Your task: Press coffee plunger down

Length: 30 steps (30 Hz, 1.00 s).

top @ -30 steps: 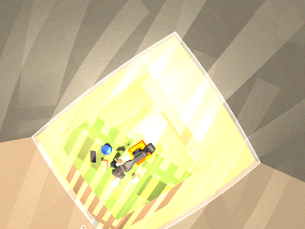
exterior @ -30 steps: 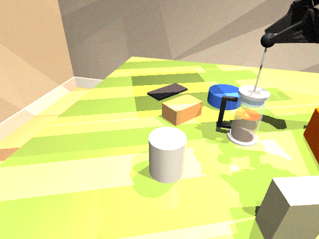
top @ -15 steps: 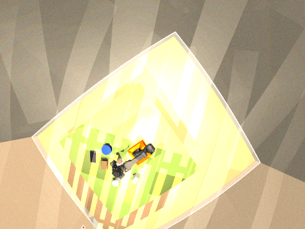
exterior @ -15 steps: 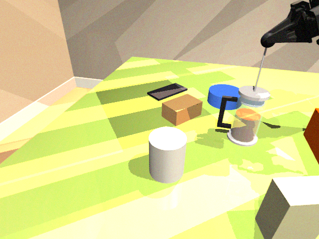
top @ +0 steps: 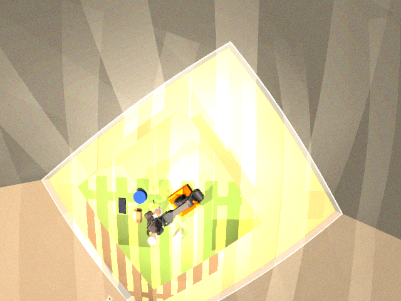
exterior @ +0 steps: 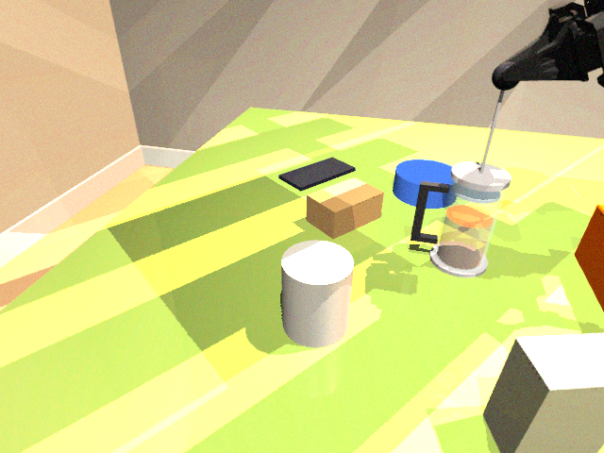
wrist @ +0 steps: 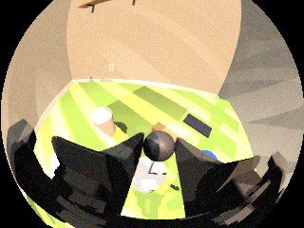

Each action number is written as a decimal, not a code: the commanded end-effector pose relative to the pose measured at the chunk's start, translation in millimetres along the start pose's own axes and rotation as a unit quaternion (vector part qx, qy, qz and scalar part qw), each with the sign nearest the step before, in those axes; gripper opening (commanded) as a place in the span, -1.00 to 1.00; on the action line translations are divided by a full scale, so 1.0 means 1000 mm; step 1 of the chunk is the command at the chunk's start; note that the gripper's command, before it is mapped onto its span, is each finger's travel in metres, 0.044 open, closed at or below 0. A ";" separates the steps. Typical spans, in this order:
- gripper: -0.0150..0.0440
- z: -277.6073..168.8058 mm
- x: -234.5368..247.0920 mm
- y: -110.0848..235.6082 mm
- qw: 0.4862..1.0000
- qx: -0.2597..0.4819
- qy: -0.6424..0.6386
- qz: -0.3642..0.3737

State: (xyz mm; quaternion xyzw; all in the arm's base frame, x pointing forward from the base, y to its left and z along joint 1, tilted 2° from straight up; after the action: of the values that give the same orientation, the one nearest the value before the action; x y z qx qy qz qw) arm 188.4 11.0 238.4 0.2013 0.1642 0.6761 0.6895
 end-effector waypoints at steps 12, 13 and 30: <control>-0.06 -0.020 -0.002 -0.017 1.000 0.004 0.003 0.000; -0.06 -0.022 -0.002 -0.018 1.000 0.004 0.003 0.000; -0.06 -0.043 -0.004 -0.036 1.000 0.004 0.003 0.000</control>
State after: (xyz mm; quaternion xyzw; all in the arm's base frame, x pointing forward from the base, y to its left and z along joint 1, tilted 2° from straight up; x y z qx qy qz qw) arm 200.5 10.2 208.9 0.1768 0.1361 0.6835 0.6951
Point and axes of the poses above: the point midway between the two fingers, 35 mm back from their tips, its own y axis back along the fingers, its own x axis across the jaws, z = x × y, the point moved 9 cm from there along y, back along the fingers, and after that the axes turned 5 degrees about -y, right-handed, at the moved point
